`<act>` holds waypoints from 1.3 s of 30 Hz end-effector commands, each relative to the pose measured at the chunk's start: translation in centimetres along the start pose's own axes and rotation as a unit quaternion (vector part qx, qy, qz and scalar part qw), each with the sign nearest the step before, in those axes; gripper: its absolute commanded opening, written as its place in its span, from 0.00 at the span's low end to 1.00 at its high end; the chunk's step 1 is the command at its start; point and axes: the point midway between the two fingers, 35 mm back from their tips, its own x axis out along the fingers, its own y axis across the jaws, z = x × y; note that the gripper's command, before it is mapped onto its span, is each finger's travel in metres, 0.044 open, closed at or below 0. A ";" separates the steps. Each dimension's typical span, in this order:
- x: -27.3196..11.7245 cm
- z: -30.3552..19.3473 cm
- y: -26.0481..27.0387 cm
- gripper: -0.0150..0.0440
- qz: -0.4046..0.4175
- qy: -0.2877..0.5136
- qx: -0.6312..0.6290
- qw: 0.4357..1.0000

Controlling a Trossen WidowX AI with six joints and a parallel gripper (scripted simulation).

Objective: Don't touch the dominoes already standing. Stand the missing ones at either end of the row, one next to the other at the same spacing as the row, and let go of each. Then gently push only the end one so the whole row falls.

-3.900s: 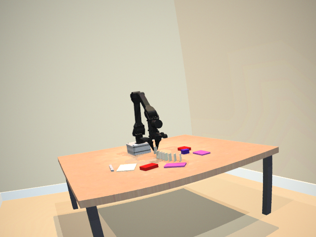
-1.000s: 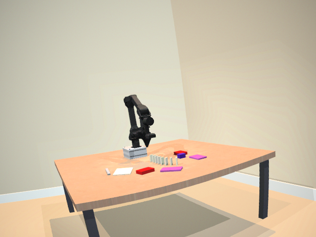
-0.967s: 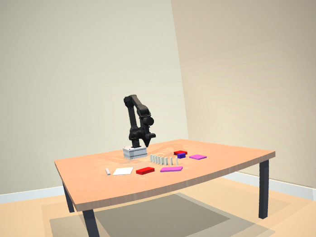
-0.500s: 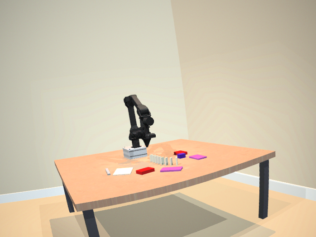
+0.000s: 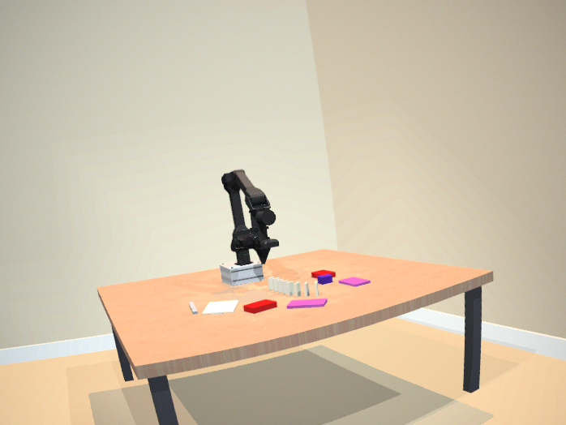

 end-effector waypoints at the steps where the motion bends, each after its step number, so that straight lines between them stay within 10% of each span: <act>1: 0.3 -0.1 0.1 0.25 0.001 0.003 0.003 1.000; 8: 8.1 -0.6 0.2 0.25 0.001 0.003 0.003 1.000; 39: 7.5 -0.2 3.3 0.25 -0.008 -0.011 -0.027 1.000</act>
